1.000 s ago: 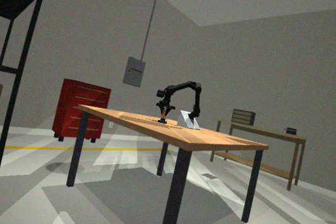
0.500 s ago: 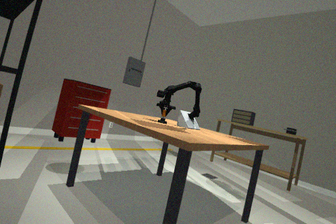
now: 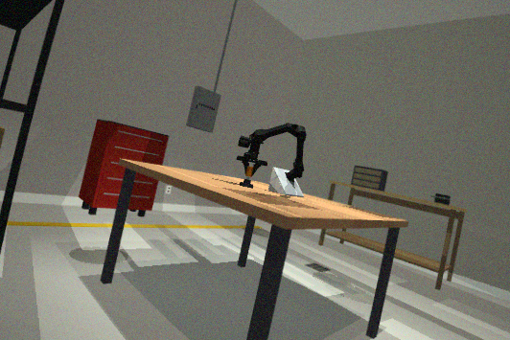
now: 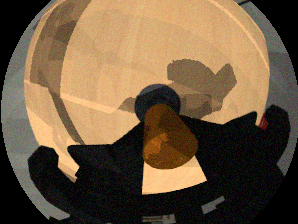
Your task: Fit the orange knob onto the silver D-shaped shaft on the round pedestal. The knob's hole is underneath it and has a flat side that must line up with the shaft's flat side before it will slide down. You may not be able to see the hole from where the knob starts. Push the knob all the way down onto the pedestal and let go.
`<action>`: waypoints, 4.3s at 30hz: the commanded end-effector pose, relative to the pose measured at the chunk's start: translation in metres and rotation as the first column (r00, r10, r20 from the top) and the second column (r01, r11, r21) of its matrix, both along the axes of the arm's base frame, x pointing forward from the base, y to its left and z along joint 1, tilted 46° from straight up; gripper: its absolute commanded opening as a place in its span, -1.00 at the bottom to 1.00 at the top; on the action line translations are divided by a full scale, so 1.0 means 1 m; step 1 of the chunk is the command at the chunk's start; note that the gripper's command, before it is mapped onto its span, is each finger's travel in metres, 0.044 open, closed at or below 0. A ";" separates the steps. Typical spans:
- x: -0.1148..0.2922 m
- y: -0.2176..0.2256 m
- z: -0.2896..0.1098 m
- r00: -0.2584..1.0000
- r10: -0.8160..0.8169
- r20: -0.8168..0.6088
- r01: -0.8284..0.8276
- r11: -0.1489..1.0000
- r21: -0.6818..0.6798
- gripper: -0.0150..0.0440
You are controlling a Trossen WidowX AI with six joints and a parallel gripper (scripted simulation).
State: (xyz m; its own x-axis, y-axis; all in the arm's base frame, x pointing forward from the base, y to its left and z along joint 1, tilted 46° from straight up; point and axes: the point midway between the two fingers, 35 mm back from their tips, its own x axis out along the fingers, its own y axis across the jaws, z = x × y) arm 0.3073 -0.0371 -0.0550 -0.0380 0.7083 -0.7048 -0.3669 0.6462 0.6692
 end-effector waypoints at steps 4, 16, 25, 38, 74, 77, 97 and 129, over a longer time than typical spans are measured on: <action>0.001 -0.001 -0.003 1.000 0.007 0.012 -0.007 1.000 -0.002 -0.49; -0.001 0.000 -0.001 1.000 0.007 0.012 -0.007 1.000 -0.002 -0.49; 0.002 0.000 0.001 1.000 0.007 0.012 -0.007 1.000 -0.002 -0.49; 0.001 0.001 -0.003 1.000 0.007 0.012 -0.007 1.000 -0.002 -0.49; 0.002 -0.001 -0.003 0.975 0.153 0.160 -0.154 0.988 -0.006 -0.49; 0.001 -0.001 -0.003 0.975 0.153 0.160 -0.154 0.988 -0.006 -0.49; 0.002 -0.001 -0.001 0.975 0.153 0.160 -0.154 0.988 -0.006 -0.49; 0.001 0.002 -0.003 0.975 0.153 0.160 -0.154 0.988 -0.006 -0.49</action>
